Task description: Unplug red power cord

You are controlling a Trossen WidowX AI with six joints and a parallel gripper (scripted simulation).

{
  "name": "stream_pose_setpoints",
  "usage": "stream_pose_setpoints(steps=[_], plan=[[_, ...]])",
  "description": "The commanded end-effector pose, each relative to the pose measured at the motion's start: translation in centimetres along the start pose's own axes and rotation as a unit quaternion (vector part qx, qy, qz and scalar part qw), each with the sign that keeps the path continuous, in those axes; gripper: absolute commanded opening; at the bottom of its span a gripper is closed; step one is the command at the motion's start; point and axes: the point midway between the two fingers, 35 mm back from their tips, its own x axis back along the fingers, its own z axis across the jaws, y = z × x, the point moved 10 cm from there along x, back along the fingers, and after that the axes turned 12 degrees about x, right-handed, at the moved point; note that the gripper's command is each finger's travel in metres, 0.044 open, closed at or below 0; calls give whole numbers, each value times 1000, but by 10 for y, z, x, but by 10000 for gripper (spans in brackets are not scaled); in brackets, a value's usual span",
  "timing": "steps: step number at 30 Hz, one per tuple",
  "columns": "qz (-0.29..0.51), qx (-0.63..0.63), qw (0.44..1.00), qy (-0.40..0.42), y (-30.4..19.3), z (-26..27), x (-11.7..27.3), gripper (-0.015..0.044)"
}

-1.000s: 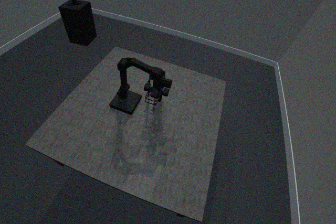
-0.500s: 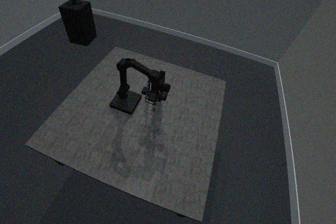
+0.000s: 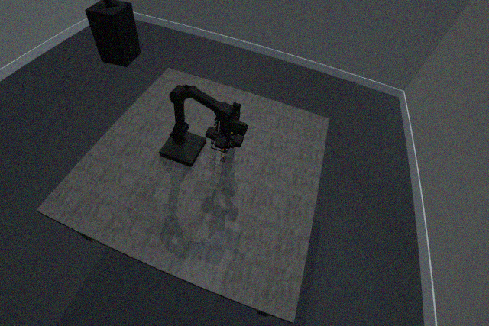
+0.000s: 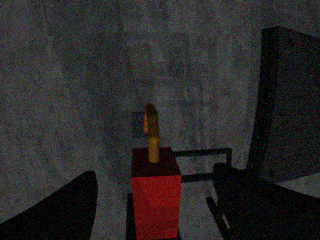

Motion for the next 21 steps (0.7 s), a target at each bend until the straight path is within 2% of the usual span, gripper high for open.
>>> stream_pose_setpoints(steps=[1, 3, 8, 21], plan=[[-3, -2, 1000, 1, 6, -1, 2, 394], [-3, -2, 1000, 1, 19, -3, 5, 440], [-5, -2, 1000, 0, 58, -13, 13, 440], [-5, -2, 1000, 0, 58, -13, 13, 440]])
